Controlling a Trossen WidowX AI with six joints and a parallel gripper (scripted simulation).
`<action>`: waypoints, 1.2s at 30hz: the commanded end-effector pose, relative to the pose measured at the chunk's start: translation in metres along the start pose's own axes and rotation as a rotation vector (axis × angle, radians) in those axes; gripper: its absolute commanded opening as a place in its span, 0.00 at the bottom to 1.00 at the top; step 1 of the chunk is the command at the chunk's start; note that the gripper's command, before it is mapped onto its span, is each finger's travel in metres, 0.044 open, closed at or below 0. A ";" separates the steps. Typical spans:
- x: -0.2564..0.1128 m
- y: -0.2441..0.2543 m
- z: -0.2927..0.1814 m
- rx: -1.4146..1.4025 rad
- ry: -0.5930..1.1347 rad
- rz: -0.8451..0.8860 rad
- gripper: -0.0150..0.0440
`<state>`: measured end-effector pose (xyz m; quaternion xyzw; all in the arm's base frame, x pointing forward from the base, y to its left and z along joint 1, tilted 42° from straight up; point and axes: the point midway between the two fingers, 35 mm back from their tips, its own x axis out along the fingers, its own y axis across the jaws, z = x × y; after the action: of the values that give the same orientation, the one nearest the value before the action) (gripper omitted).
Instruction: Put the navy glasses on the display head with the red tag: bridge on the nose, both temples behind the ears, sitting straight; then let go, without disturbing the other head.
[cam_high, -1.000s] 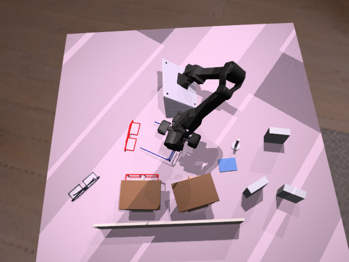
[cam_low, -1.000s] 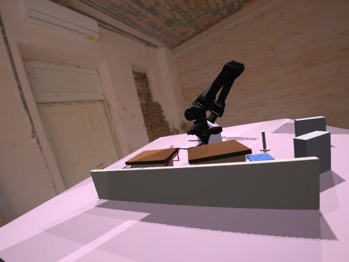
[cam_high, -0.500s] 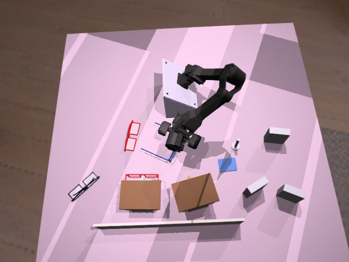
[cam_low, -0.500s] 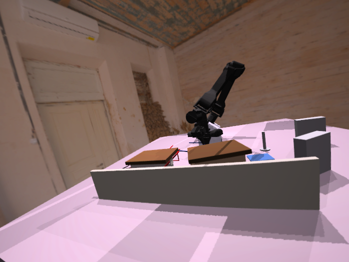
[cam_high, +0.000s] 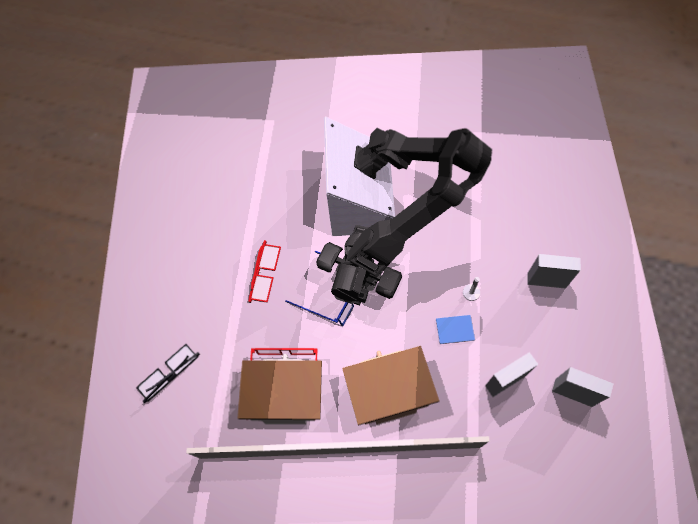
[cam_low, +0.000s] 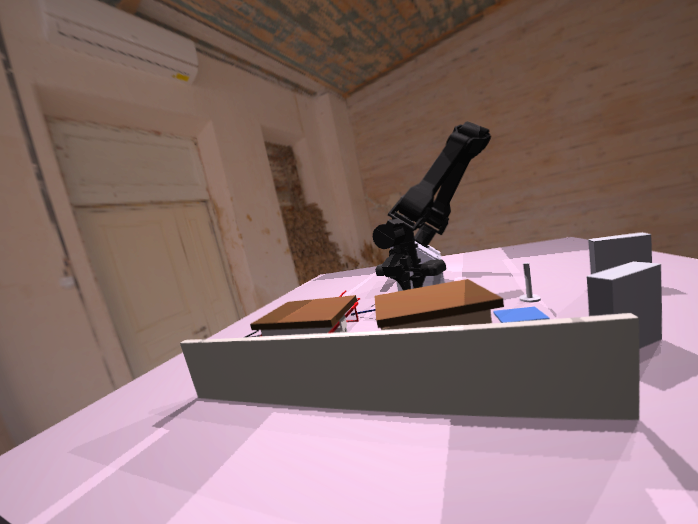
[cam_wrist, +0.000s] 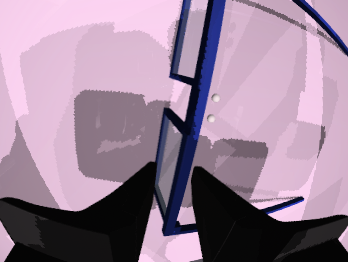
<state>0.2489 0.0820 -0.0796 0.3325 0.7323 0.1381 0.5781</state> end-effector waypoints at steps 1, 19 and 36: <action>-0.001 0.000 0.000 -0.002 -0.001 0.000 0.44; -0.007 -0.009 -0.001 0.004 0.002 0.003 0.44; -0.051 -0.002 -0.001 0.010 0.000 0.009 0.53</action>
<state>0.2550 0.0467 -0.0400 0.3376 0.7291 0.1383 0.5790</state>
